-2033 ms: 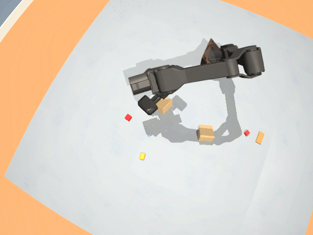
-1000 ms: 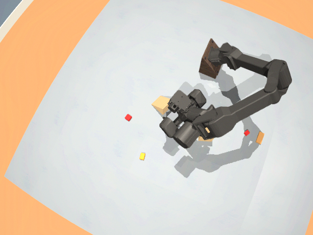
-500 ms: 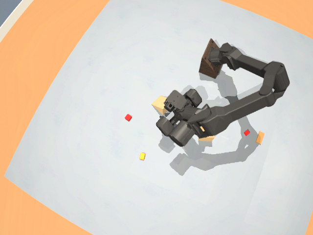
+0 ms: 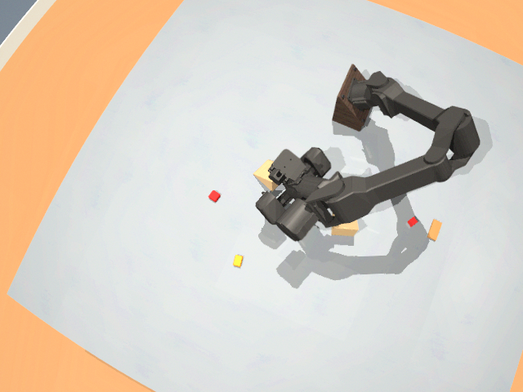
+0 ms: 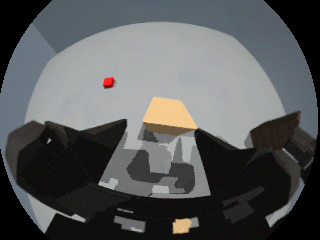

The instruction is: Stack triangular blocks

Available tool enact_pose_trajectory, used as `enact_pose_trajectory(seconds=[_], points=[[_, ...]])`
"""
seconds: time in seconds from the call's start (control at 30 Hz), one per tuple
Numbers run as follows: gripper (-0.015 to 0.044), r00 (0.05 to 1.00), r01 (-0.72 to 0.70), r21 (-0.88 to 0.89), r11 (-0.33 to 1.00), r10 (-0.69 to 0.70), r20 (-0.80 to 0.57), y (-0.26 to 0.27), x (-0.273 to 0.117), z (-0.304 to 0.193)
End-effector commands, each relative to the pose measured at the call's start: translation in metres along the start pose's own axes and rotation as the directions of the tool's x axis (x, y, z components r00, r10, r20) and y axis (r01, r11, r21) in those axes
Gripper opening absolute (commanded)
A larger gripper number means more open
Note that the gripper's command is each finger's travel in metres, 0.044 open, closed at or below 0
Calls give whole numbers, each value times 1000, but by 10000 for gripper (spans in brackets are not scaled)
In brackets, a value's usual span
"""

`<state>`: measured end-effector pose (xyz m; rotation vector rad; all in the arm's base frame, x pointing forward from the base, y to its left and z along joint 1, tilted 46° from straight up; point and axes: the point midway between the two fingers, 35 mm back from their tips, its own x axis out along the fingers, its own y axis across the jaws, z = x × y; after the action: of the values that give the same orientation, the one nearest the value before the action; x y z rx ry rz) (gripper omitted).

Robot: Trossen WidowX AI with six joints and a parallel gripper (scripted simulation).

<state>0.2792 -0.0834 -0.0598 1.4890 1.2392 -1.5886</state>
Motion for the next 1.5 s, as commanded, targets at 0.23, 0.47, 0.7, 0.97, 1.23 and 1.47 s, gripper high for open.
enact_pose_trajectory(seconds=[0.23,0.47,0.7,0.97,1.23,1.47], points=[[440,1000,9,6,1000,-9,2,-5,19,1],[440,1000,9,7,1000,-9,2,-6,30,1],[414,1000,9,8,1000,-9,2,-7,37,1],[263,1000,9,8,1000,-9,2,-7,37,1],[190,1000,9,8,1000,-9,2,-7,37,1],[6,1000,6,5,1000,-6,3,-6,34,3]])
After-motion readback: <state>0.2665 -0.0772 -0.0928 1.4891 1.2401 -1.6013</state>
